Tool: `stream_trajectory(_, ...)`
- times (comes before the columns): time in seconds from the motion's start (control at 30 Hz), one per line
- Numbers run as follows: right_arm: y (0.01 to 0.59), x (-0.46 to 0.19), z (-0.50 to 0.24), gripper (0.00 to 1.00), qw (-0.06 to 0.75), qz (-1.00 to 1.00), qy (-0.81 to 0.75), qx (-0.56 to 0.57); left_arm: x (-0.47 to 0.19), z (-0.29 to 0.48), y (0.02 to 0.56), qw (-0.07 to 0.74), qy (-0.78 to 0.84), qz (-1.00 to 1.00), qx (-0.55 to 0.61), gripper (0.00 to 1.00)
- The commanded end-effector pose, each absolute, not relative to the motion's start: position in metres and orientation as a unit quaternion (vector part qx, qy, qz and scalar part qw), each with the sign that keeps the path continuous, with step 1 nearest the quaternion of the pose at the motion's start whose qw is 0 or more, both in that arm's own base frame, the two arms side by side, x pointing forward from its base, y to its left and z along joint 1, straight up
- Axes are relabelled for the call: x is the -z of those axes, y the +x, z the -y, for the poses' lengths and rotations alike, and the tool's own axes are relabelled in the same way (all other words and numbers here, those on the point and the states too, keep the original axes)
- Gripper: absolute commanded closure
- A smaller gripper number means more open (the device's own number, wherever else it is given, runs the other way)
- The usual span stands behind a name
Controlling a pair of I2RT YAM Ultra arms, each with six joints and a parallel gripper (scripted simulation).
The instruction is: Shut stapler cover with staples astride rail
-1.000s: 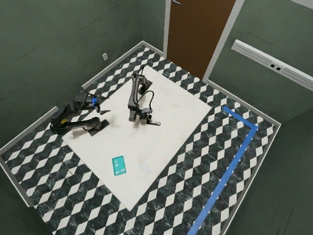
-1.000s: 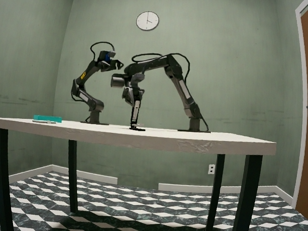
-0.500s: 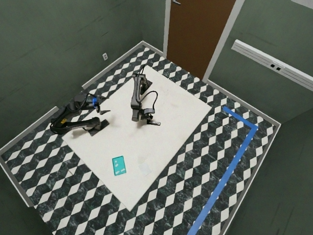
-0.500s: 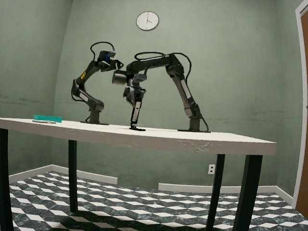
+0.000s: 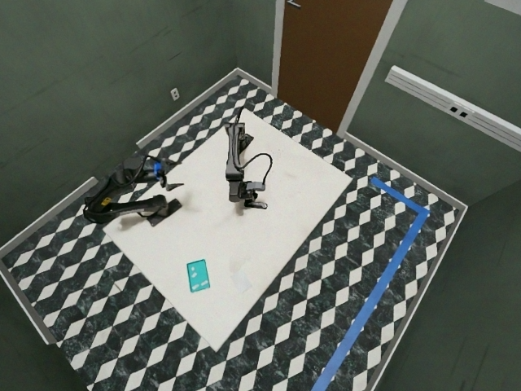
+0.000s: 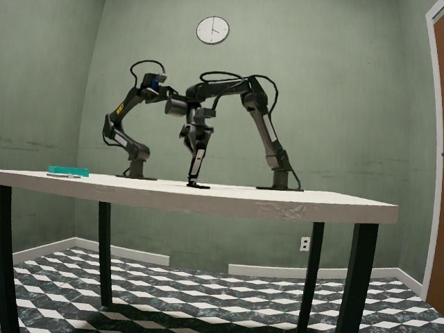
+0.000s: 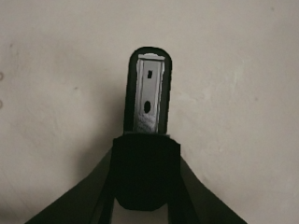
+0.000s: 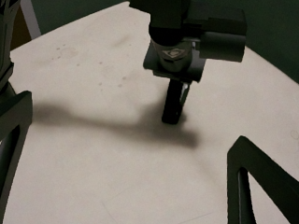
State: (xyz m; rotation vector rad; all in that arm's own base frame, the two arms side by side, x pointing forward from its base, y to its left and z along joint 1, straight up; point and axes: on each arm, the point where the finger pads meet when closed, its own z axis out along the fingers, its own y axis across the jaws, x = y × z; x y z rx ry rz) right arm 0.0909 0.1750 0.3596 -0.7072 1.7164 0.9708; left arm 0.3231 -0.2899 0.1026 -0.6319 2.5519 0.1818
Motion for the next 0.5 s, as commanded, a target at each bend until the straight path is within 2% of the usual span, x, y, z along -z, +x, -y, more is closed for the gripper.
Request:
stream_trajectory(0.0,0.089,-0.363,-0.172,0.00,0.500,-0.709,-0.294,-0.401,-0.117,0.287,0.329,0.229,-0.232,-0.944,-0.052,1.00)
stream_trajectory(0.47,0.089,-0.363,-0.172,0.00,0.500,-0.709,-0.294,-0.401,-0.104,0.282,0.338,0.151,-0.234,-0.960,-0.036,1.00)
